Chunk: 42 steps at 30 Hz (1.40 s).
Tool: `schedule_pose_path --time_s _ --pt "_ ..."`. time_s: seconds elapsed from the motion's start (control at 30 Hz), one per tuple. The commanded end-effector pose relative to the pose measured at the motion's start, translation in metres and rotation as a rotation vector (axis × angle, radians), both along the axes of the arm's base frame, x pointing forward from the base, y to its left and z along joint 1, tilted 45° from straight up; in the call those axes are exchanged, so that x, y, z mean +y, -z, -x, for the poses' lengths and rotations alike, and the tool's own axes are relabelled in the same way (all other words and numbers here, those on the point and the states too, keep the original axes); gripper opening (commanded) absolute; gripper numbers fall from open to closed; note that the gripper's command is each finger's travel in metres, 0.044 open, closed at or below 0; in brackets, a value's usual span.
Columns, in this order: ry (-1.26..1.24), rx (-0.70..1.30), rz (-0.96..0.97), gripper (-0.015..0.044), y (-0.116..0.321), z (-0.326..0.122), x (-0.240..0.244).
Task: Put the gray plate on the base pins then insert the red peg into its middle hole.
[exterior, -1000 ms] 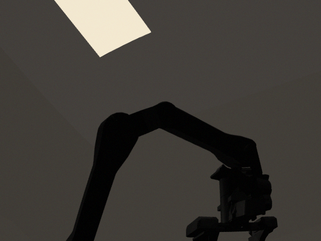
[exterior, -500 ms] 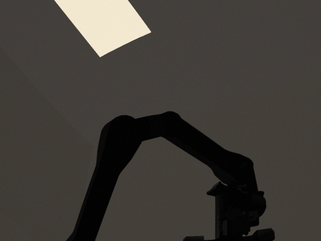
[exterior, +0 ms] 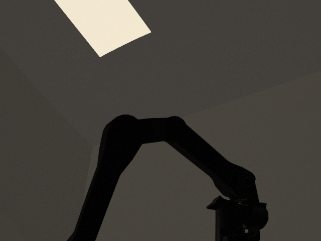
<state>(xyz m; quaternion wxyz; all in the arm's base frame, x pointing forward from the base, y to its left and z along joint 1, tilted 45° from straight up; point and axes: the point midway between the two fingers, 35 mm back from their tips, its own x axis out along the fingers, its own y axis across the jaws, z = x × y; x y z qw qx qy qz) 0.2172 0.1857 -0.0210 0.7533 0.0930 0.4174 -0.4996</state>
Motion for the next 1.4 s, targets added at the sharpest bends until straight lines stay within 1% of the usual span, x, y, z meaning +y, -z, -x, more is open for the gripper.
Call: schedule_pose_path --time_s 0.0,0.9,1.37 --pt "-0.007 0.004 0.007 0.044 0.005 -0.001 -0.005" --pt "-0.006 0.003 0.008 0.044 0.034 -0.006 -0.034" --pt "-0.006 0.003 0.008 0.0072 0.034 -0.006 -0.034"
